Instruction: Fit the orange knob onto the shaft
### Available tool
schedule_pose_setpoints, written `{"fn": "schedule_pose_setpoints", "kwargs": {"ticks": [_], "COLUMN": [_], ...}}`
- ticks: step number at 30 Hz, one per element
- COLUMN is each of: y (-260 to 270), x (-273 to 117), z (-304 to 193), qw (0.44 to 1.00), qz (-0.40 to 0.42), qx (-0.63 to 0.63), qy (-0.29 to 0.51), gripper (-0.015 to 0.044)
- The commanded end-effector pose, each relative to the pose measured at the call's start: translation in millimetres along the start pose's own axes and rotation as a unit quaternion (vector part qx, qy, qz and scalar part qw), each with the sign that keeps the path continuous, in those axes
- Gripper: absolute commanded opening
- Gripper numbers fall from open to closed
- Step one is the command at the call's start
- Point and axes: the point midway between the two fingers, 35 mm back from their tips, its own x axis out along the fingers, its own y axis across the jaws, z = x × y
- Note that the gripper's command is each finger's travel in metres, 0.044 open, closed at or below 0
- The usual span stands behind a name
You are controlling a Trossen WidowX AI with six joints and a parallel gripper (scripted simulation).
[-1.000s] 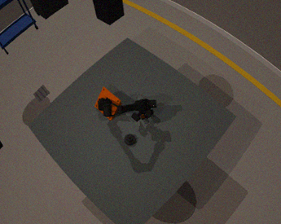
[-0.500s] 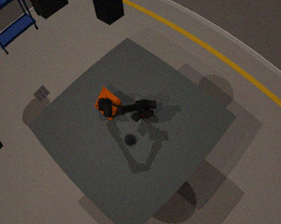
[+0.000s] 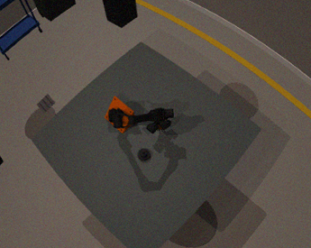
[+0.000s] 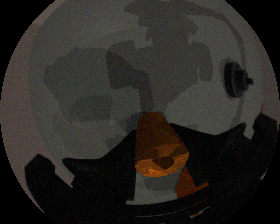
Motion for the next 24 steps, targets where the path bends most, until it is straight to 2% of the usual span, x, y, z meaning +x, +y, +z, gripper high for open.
{"fn": "schedule_pose_setpoints", "kwargs": {"ticks": [1,16,24], "y": [4,-2,-5], "x": [-23,-112,-115], "z": [5,-4,-4], "qw": [1.000,1.000,1.000], "qz": [0.007,-0.015,-0.016], "qx": [0.004,-0.003,-0.003], "qy": [-0.003,0.017,0.019], "gripper": [0.0000,0.0000,0.0000]}}
